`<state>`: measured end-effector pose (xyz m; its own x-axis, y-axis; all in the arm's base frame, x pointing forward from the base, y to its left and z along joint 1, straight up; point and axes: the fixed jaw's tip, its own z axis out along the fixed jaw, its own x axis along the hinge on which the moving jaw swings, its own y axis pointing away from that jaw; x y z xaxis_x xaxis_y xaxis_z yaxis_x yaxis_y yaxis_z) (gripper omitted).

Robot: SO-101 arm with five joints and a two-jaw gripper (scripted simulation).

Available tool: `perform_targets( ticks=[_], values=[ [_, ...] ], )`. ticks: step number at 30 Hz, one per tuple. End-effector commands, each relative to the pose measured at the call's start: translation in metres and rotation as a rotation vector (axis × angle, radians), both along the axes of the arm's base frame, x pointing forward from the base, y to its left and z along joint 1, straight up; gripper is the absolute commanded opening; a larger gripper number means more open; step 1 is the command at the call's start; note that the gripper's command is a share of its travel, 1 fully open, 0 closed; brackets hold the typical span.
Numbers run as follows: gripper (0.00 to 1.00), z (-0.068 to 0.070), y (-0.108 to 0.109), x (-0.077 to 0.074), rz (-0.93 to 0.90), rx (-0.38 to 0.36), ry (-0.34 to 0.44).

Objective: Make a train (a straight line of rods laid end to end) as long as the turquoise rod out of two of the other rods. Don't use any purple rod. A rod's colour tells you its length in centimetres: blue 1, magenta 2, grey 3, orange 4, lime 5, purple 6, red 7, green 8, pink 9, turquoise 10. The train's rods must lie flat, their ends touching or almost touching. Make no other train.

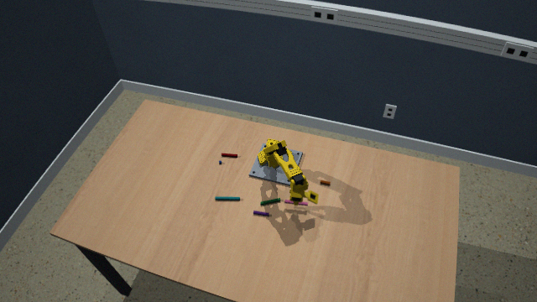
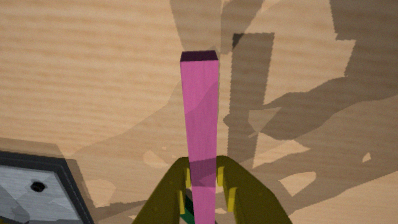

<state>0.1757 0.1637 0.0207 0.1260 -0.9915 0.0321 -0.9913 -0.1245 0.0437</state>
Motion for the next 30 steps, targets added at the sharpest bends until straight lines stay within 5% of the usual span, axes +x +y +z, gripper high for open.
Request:
perform_targets(
  ticks=[1,16,30],
  values=[
    [0.0,0.003,0.0,0.001,-0.004,0.004,-0.003],
    [0.0,0.003,-0.011,0.01,-0.045,0.005,-0.002],
    [0.0,0.003,-0.072,0.04,-0.245,0.009,-0.002]
  ],
)
